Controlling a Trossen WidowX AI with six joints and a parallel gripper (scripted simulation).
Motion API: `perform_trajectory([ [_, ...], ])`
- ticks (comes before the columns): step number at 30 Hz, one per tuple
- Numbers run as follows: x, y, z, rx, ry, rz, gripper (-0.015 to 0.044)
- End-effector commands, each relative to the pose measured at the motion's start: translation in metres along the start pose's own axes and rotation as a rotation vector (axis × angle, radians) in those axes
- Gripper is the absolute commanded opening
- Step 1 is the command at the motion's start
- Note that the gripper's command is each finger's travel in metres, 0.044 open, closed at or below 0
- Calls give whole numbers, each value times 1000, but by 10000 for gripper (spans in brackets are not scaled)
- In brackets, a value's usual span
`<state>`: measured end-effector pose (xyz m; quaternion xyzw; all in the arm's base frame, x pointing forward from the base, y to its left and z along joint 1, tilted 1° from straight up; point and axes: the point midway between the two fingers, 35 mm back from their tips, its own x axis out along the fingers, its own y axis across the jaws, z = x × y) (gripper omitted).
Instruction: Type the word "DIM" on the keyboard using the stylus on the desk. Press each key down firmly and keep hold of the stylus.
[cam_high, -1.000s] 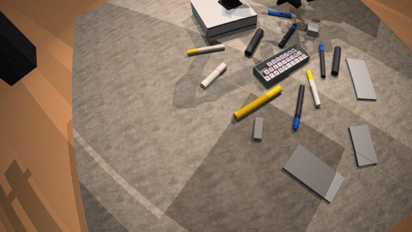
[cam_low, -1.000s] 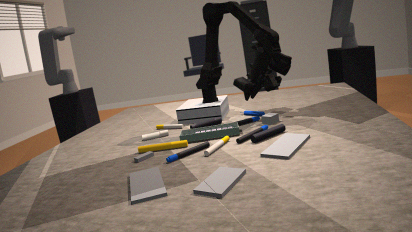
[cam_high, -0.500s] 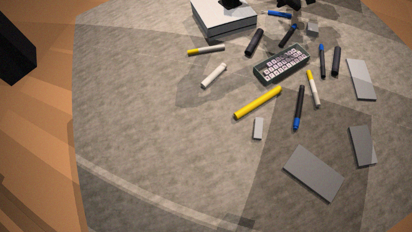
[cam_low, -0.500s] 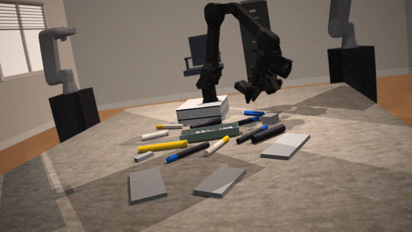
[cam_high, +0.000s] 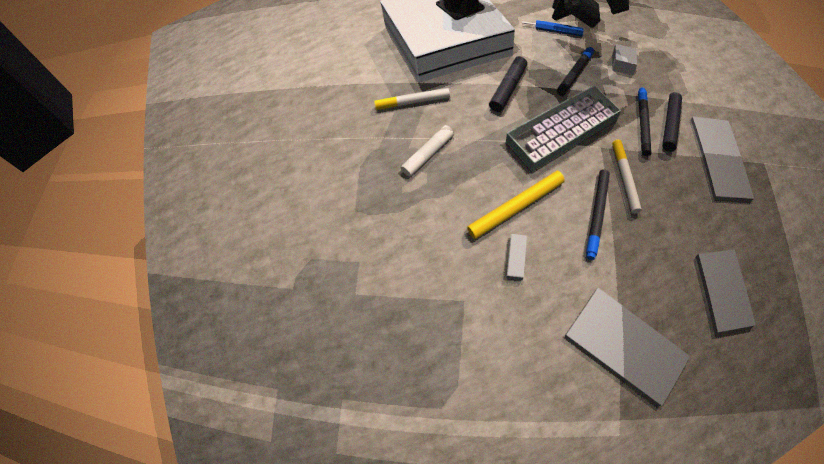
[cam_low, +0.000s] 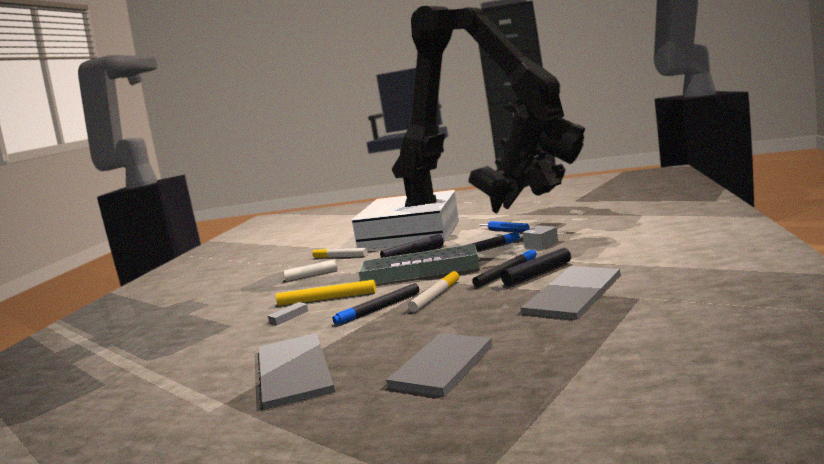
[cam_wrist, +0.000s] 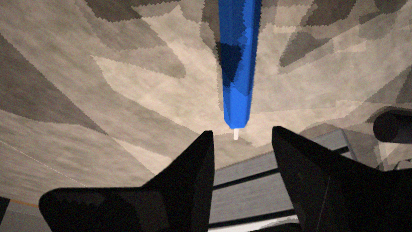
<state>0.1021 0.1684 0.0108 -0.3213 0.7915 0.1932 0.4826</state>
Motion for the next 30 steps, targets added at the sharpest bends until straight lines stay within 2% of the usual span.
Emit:
perform_trajectory([
  [1, 5, -1, 0, -1, 7, -3, 150],
  [30, 25, -1, 12, -1, 7, -3, 150],
])
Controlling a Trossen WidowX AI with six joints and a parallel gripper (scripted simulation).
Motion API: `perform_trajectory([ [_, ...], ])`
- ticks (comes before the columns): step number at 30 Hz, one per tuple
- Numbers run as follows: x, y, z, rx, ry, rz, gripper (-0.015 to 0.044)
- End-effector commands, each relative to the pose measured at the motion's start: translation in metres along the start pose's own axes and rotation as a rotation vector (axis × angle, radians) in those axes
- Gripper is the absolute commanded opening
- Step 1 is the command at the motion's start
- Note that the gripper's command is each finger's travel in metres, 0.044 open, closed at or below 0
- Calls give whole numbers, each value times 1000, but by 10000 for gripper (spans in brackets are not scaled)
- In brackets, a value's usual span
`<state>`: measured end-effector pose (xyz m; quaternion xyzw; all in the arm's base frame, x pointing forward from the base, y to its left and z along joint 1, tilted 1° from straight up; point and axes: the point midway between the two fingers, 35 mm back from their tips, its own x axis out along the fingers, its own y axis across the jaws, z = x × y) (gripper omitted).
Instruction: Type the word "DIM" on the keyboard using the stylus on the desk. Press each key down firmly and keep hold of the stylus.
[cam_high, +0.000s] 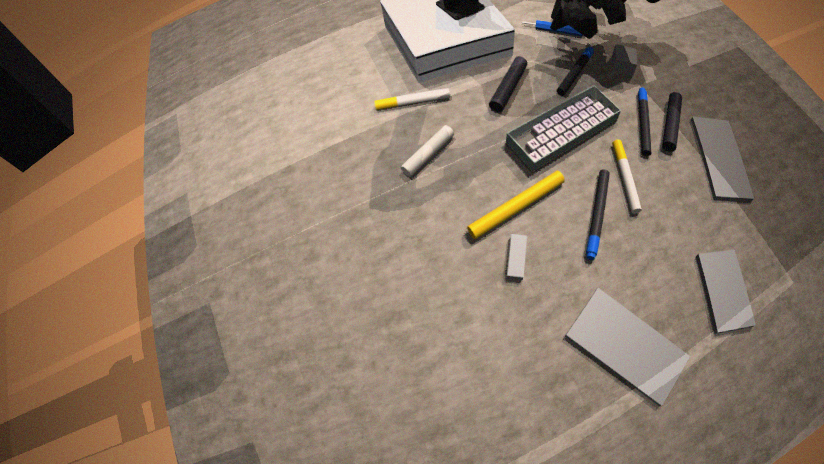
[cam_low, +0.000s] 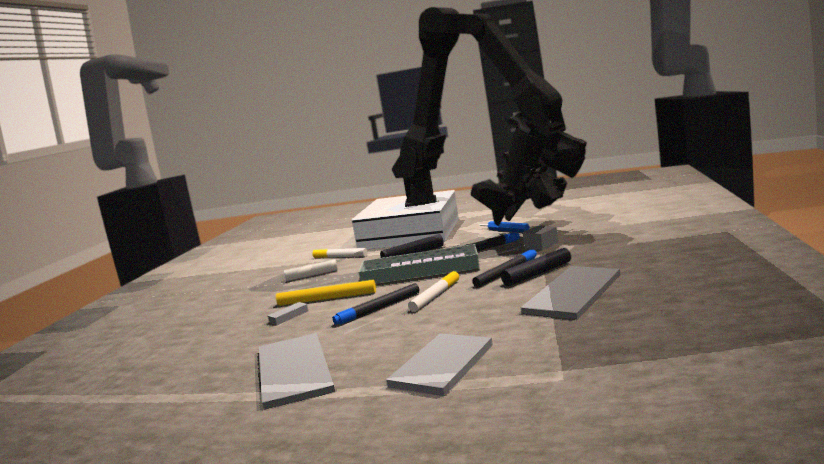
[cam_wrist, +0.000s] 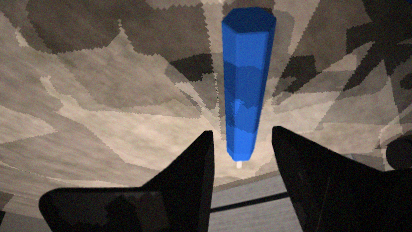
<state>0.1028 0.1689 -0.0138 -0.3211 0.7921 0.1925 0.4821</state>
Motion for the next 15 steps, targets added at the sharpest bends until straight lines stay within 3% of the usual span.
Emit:
perform_trajectory([
  [1, 5, -1, 0, -2, 5, -3, 150],
  [11, 10, -1, 3, -2, 5, -3, 150],
  [15, 8, 0, 4, 1, 2, 0, 45],
])
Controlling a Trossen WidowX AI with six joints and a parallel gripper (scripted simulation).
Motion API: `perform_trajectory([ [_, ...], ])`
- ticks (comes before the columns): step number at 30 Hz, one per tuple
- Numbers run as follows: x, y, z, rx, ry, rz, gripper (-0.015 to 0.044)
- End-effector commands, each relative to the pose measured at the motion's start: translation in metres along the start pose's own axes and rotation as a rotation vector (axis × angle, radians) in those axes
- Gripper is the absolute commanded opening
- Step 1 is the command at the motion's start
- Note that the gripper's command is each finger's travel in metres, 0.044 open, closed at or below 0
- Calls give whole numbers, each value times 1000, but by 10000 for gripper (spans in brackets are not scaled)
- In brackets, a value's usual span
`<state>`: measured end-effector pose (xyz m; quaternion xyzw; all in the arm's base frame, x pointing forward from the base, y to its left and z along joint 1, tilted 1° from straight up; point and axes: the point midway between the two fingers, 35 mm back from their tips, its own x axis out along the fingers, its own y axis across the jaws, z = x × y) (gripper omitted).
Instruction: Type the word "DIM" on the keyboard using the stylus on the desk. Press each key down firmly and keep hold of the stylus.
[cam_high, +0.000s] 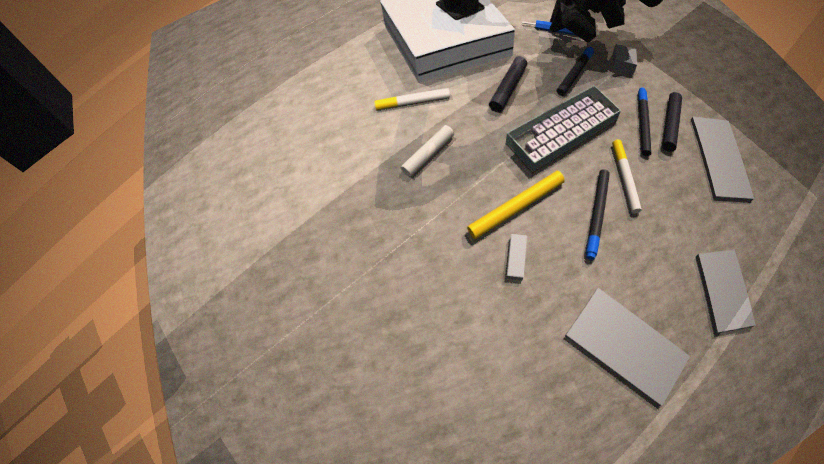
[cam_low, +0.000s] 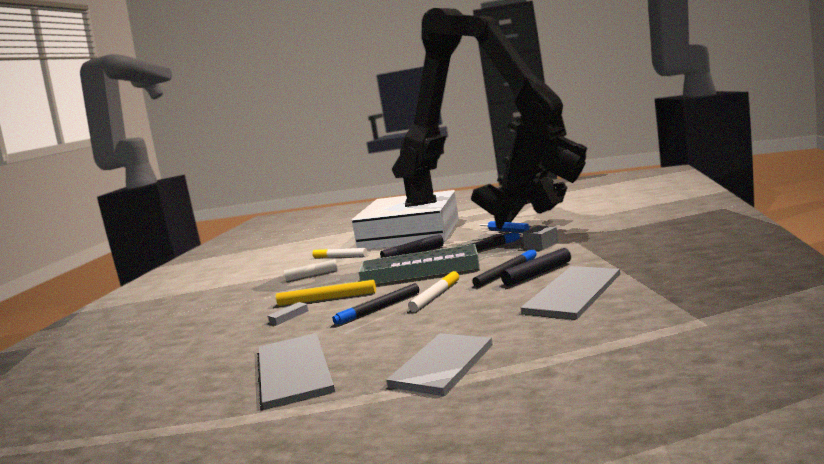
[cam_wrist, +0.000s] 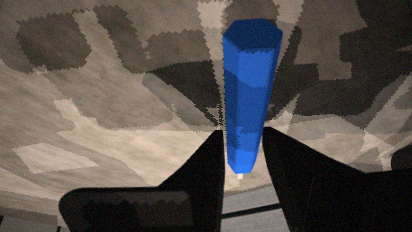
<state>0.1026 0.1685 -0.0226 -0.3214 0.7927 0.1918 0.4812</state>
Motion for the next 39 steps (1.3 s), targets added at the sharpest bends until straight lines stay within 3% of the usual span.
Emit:
perform_trajectory([
  [1, 0, 0, 0, 0, 0, 0, 19],
  [12, -3, 0, -1, 0, 0, 0, 0],
  [21, -40, 0, -23, 0, 0, 0, 0],
  [26, -44, 0, -25, 0, 0, 0, 0],
  [39, -44, -35, 2, 105, -334, 5, 0],
])
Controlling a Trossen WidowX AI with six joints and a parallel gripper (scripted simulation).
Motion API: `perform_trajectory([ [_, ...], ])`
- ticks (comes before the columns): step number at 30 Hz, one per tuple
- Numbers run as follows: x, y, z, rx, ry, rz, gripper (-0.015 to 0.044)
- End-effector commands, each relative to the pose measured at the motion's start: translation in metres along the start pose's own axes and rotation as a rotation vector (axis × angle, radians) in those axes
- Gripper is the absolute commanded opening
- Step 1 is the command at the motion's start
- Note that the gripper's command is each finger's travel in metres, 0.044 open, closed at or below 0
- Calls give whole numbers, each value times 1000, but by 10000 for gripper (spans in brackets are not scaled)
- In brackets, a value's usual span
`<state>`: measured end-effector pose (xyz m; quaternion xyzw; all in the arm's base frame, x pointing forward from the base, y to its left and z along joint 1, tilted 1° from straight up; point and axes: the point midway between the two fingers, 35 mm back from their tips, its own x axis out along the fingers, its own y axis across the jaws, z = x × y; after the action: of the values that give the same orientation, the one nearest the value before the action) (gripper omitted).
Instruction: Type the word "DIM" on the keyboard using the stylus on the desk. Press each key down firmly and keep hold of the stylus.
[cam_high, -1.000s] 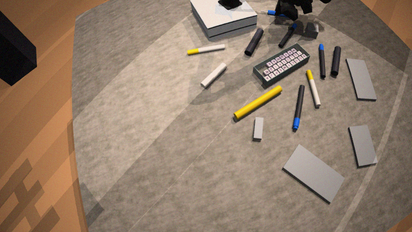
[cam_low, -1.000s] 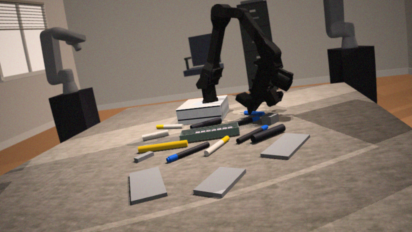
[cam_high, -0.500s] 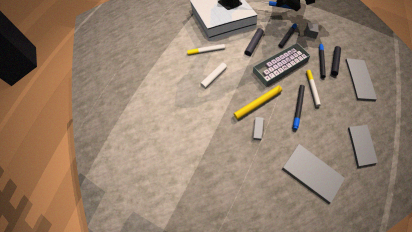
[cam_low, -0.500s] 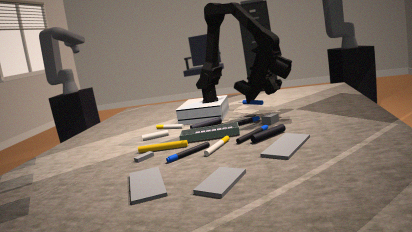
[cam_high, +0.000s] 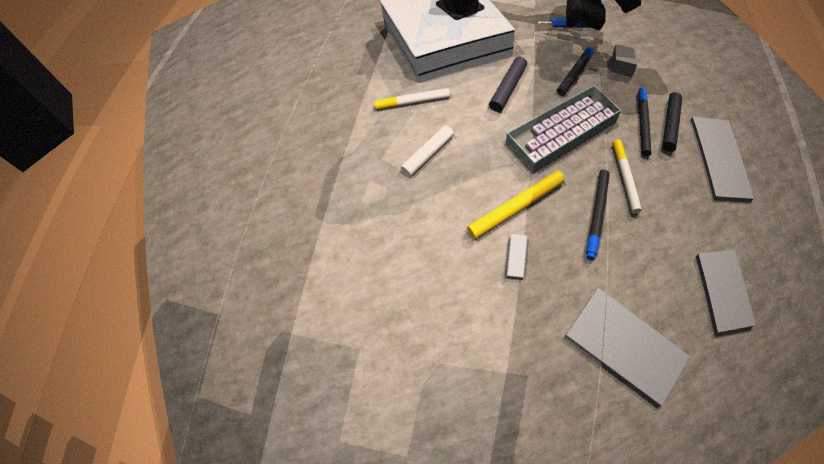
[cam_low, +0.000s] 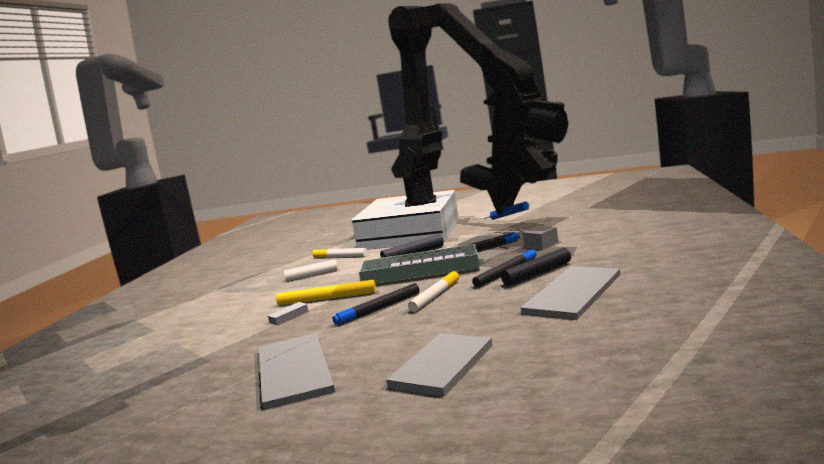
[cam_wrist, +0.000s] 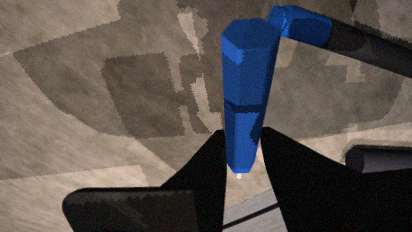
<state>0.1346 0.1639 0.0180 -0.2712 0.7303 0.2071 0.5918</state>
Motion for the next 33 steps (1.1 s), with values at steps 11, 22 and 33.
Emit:
perform_trajectory([
  [11, -7, -46, 26, 169, -382, -39, 0],
  [22, -24, -89, 36, 337, -689, -102, 0],
  [33, -48, -132, 30, 525, -987, -193, 0],
])
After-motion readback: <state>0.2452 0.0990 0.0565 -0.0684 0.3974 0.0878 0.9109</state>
